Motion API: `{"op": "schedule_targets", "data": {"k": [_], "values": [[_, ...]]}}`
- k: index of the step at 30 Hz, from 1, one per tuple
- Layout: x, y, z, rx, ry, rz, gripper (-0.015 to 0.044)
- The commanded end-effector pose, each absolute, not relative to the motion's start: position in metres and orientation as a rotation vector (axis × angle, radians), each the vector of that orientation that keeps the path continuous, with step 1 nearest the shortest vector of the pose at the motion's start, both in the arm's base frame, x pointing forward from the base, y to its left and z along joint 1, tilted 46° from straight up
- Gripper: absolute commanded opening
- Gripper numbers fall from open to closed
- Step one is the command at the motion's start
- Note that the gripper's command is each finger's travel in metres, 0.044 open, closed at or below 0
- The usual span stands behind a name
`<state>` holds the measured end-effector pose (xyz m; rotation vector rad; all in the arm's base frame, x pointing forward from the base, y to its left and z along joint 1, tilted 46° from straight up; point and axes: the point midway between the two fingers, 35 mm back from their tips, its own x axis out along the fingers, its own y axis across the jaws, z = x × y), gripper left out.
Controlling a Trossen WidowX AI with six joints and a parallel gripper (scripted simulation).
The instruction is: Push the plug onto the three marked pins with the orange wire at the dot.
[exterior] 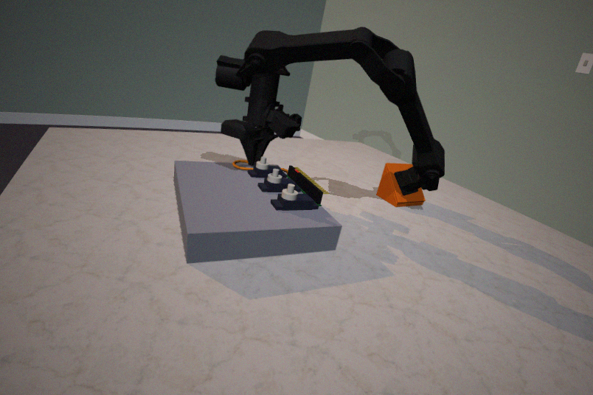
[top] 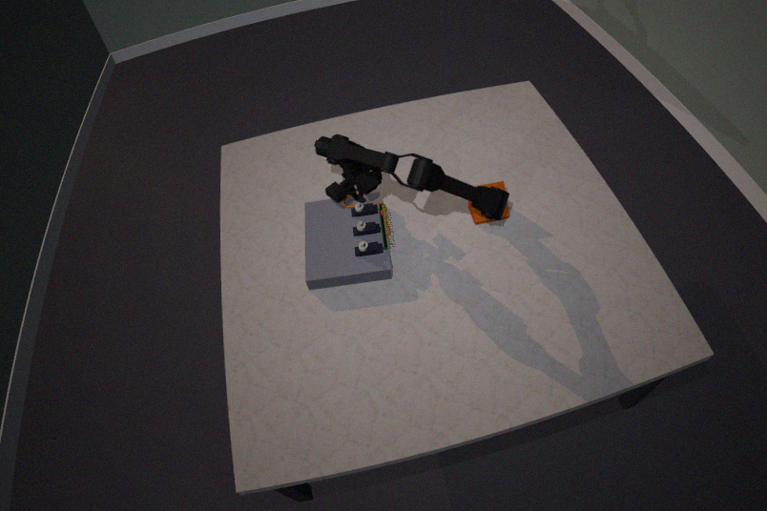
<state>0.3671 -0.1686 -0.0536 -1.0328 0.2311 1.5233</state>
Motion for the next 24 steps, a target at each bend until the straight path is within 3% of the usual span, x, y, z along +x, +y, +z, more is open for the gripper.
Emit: {"op": "schedule_targets", "data": {"k": [1, 14, 24], "values": [[0.367, -0.179, -0.045, -1.042, 0.229, 1.517, 0.0], [0.36, -0.207, -0.015, -1.028, 0.243, 1.513, 0.0], [0.346, -0.199, -0.001, -0.779, 0.463, 1.423, 0.0]]}}
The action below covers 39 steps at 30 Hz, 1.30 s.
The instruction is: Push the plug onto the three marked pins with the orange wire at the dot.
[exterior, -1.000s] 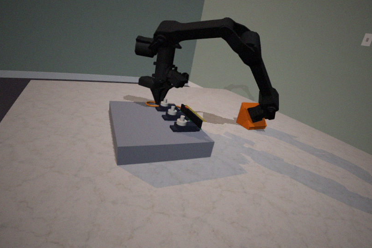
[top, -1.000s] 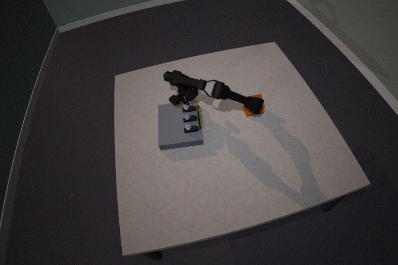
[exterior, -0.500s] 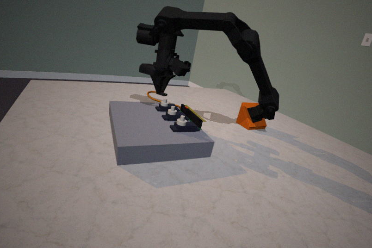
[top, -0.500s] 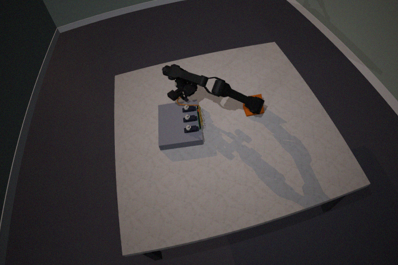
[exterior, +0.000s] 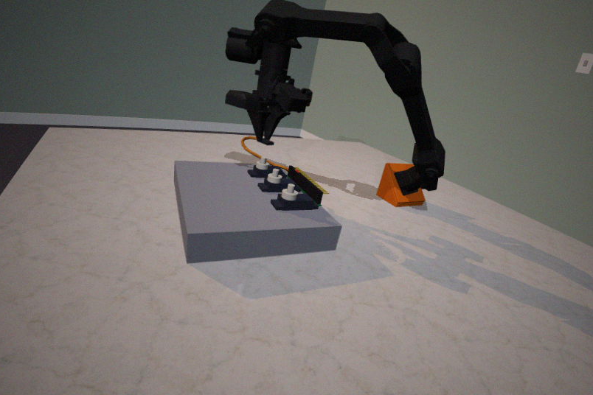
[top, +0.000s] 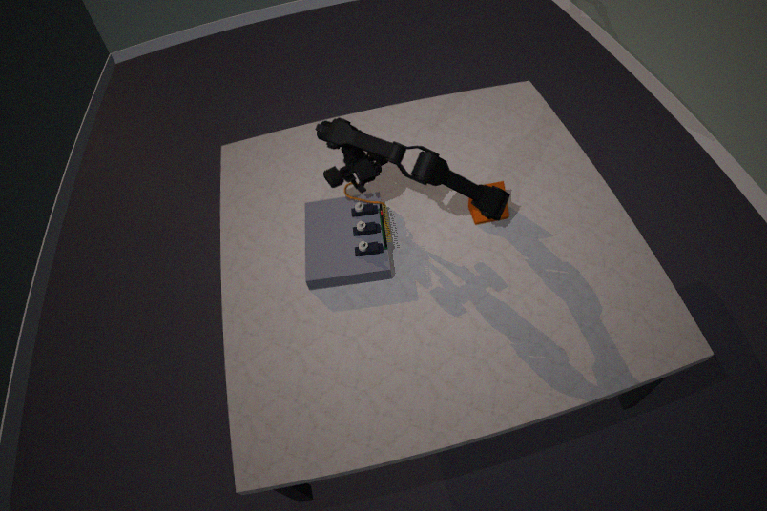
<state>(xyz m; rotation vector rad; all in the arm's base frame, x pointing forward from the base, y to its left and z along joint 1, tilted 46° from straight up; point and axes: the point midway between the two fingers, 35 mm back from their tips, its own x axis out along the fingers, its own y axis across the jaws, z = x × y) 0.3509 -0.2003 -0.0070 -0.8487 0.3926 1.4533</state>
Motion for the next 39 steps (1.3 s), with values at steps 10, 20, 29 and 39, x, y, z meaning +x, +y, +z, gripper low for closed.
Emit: {"op": "schedule_targets", "data": {"k": [10, 20, 29, 39], "values": [[0.328, -0.188, 0.014, -0.496, 0.69, 1.296, 0.0], [0.308, -0.174, 0.026, -0.21, 0.895, 1.145, 0.0], [0.289, -0.161, 0.036, 0.048, 1.061, 0.99, 0.0], [0.267, -0.144, 0.044, 0.334, 1.225, 0.796, 0.0]]}}
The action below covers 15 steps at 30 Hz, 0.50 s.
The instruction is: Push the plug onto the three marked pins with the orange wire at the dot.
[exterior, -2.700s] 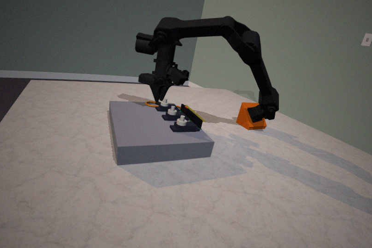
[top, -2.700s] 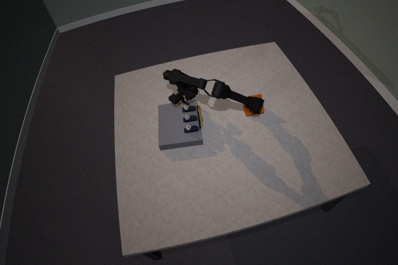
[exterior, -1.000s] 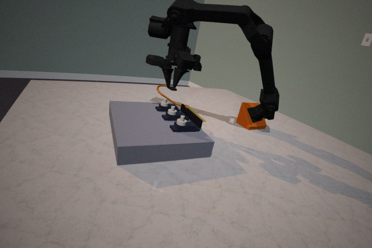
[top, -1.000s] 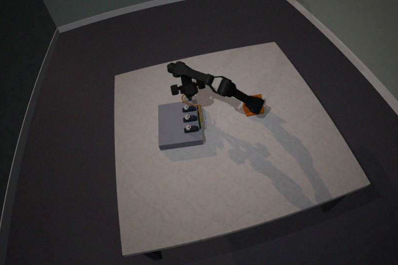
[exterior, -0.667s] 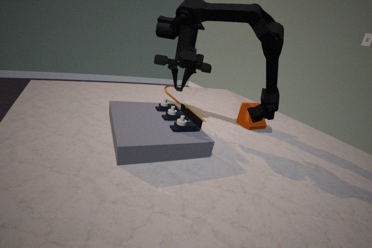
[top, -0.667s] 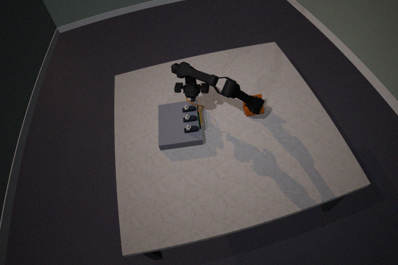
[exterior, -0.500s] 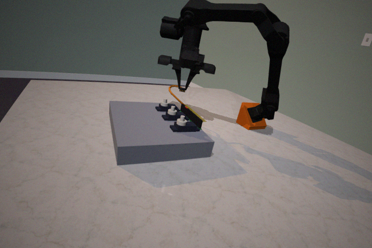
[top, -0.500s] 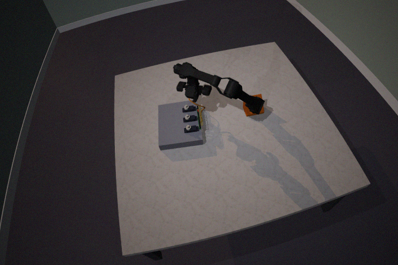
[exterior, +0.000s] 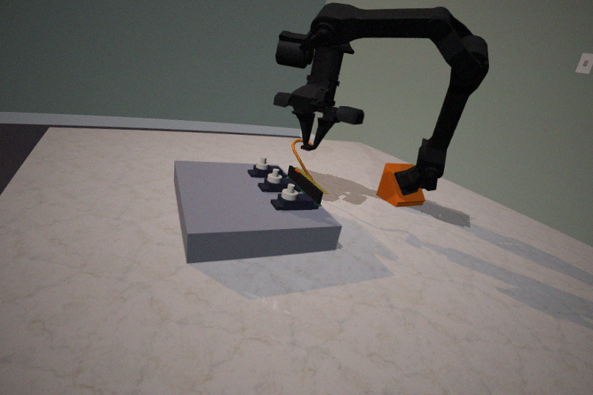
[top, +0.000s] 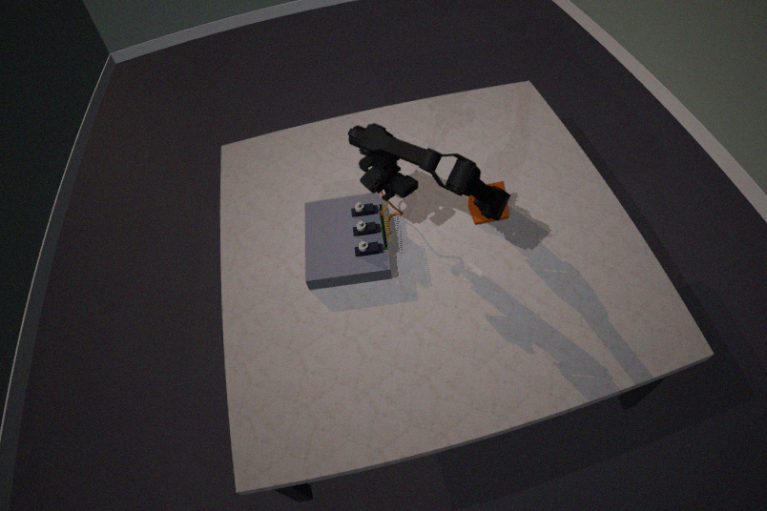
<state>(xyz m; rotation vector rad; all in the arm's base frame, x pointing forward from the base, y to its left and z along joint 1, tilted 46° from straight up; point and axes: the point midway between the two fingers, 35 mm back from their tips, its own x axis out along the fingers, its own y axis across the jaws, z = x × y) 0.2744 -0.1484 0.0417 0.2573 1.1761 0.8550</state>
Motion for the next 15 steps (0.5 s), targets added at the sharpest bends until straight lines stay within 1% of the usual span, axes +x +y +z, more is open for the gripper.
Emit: {"op": "schedule_targets", "data": {"k": [1, 15], "values": [[0.265, -0.142, 0.045, 0.363, 1.24, 0.775, 0.0], [0.233, -0.115, 0.052, 0.75, 1.421, 0.473, 0.0]]}}
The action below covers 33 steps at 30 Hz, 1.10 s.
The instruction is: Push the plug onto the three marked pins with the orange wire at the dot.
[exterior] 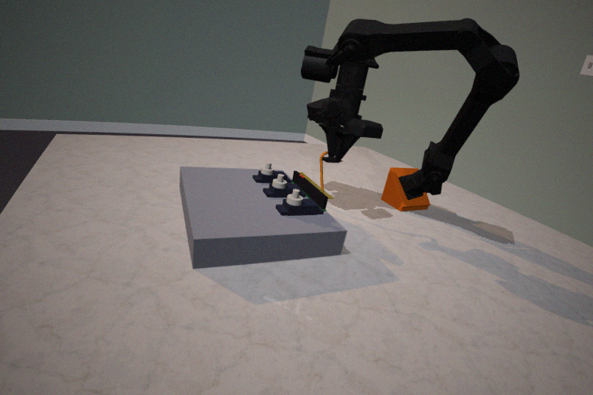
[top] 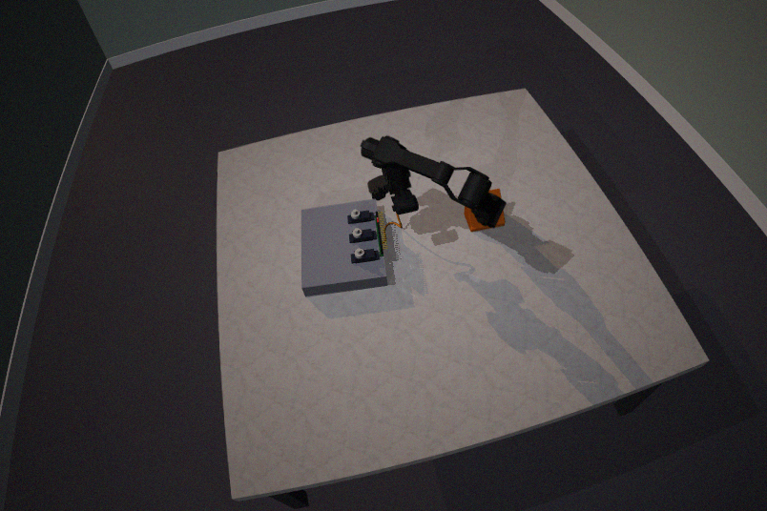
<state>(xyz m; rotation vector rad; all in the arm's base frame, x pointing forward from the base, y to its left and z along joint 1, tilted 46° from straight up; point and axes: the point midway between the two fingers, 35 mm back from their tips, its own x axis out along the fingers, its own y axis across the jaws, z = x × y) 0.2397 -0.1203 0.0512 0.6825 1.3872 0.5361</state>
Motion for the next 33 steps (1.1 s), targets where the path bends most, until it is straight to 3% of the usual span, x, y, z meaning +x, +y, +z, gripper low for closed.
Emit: {"op": "schedule_targets", "data": {"k": [1, 13, 33], "values": [[0.231, -0.114, 0.052, 0.763, 1.426, 0.462, 0.0], [0.235, -0.086, 0.025, 0.774, 1.43, 0.454, 0.0], [0.272, -0.094, 0.022, 0.773, 1.428, 0.454, 0.0]]}}
